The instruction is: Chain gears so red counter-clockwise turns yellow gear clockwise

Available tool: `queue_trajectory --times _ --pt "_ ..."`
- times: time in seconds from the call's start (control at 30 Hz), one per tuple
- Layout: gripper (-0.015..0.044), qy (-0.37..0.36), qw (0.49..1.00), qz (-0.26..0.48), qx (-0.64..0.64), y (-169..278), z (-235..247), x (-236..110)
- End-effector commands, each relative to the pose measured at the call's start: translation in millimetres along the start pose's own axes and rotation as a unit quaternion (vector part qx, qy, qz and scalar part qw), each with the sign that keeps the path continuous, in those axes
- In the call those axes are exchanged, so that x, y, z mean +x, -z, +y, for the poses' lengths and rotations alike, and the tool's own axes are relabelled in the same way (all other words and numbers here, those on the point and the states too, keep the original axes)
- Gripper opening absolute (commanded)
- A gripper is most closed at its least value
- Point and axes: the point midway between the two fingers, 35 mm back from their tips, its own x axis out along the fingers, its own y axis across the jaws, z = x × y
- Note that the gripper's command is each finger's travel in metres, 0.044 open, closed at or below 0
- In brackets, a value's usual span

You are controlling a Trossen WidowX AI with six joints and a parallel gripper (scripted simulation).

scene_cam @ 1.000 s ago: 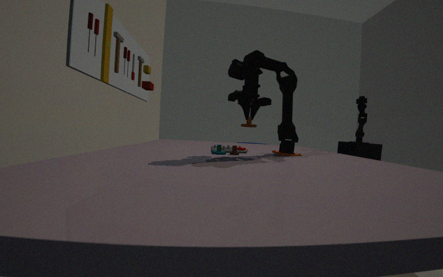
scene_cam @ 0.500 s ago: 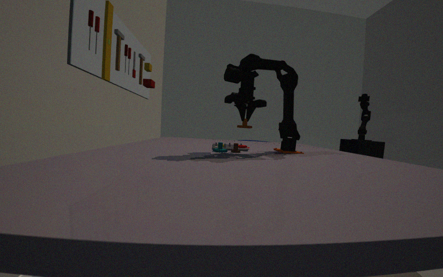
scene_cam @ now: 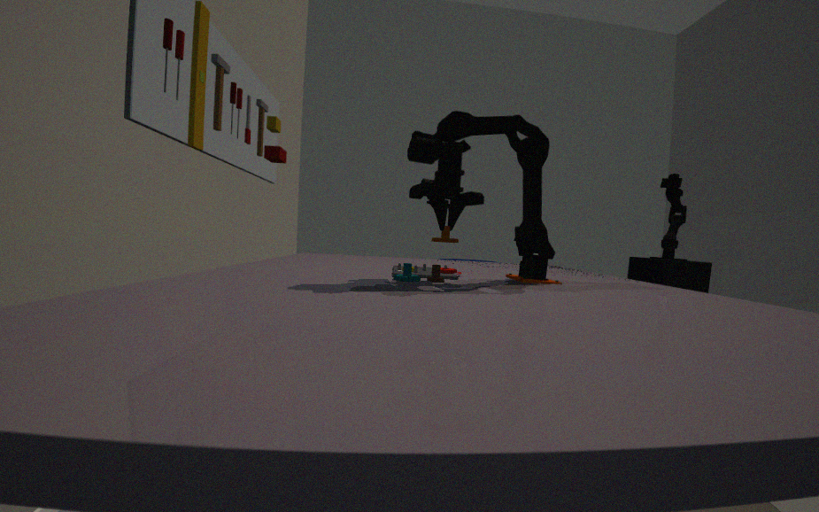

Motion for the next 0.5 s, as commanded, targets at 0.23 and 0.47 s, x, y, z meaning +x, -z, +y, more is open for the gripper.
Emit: queue_trajectory --times 0.23,0.47 --pt "0.0 0.003 1.0 -0.003 0.001 -24.2 -3.6 13.8" --pt "0.0 0.002 1.0 -0.003 0.003 -39.8 -6.7 21.6"
